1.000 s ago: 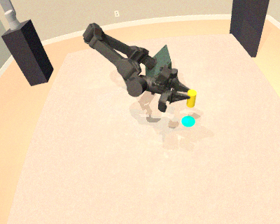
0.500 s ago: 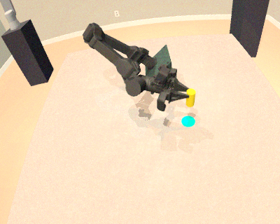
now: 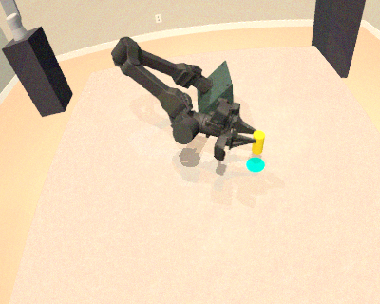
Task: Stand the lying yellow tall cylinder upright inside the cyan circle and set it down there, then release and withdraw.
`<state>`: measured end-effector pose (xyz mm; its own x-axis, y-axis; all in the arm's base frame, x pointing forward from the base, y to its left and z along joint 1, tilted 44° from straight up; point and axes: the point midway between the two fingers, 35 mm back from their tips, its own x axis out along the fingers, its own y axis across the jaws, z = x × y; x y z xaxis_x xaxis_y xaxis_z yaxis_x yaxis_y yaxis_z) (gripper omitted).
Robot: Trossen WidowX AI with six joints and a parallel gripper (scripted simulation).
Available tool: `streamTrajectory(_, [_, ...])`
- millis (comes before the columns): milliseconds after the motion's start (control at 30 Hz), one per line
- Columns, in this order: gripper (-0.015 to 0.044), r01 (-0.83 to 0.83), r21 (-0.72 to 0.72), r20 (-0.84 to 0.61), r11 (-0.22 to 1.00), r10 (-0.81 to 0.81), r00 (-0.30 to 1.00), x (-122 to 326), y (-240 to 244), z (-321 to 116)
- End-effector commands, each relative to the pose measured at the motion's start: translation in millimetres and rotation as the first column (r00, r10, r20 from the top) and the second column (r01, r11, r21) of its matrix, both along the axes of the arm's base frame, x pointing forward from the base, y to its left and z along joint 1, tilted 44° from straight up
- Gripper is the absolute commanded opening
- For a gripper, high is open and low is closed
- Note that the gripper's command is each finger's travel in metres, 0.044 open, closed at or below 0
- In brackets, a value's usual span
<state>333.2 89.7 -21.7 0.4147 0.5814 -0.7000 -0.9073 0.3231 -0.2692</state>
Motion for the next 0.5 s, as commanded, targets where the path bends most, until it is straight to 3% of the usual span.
streamTrajectory(0, [0.0105, -0.005, 0.002, 0.002, 1.0, 0.005, 1.0, -0.8, -10.3, -11.4])
streamTrajectory(467, [0.0105, -0.003, 0.001, 0.001, 1.0, 0.003, 1.0, -6.4, -47.5, -48.9])
